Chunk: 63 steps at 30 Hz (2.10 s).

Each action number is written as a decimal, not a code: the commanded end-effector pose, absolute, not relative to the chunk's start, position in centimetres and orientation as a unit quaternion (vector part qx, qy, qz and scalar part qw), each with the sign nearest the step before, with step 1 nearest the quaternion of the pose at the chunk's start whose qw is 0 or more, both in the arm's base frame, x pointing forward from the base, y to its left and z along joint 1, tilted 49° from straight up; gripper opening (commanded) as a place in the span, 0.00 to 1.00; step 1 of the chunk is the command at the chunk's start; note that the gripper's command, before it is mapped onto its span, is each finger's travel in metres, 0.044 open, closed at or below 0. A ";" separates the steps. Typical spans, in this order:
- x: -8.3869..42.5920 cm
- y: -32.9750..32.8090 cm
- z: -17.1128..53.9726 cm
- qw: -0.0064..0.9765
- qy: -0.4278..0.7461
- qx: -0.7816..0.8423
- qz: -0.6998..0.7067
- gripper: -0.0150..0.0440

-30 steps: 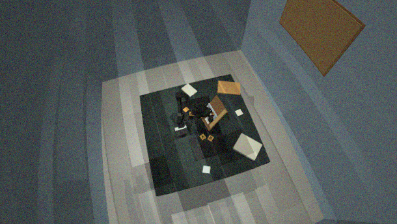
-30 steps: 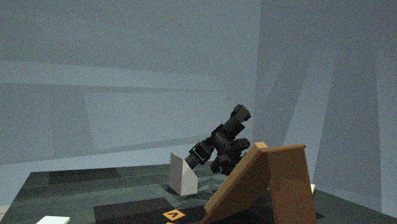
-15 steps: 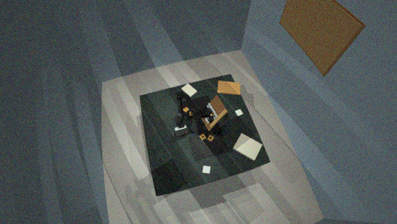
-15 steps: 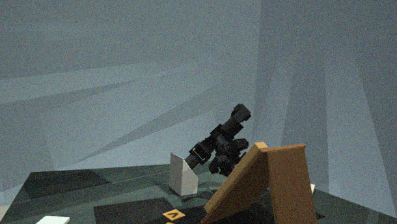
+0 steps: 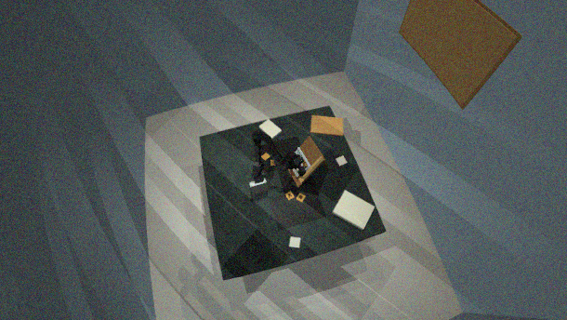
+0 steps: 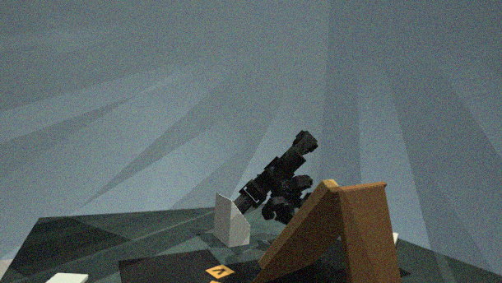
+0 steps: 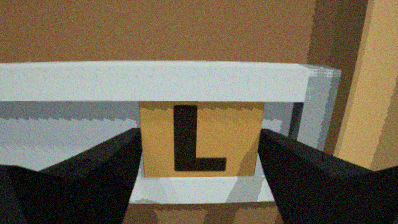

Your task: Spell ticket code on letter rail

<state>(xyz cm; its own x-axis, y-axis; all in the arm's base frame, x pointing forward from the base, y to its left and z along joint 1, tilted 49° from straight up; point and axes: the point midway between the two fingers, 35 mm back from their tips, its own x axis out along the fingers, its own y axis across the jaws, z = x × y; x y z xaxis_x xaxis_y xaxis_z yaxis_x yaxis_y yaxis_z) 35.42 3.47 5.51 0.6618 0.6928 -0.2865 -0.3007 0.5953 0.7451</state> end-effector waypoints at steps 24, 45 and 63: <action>35.2 2.7 5.2 0.846 0.286 0.338 0.296 0.75; 34.1 1.4 5.5 0.846 0.287 0.338 0.295 0.75; 33.3 0.5 5.6 0.846 0.287 0.338 0.295 0.75</action>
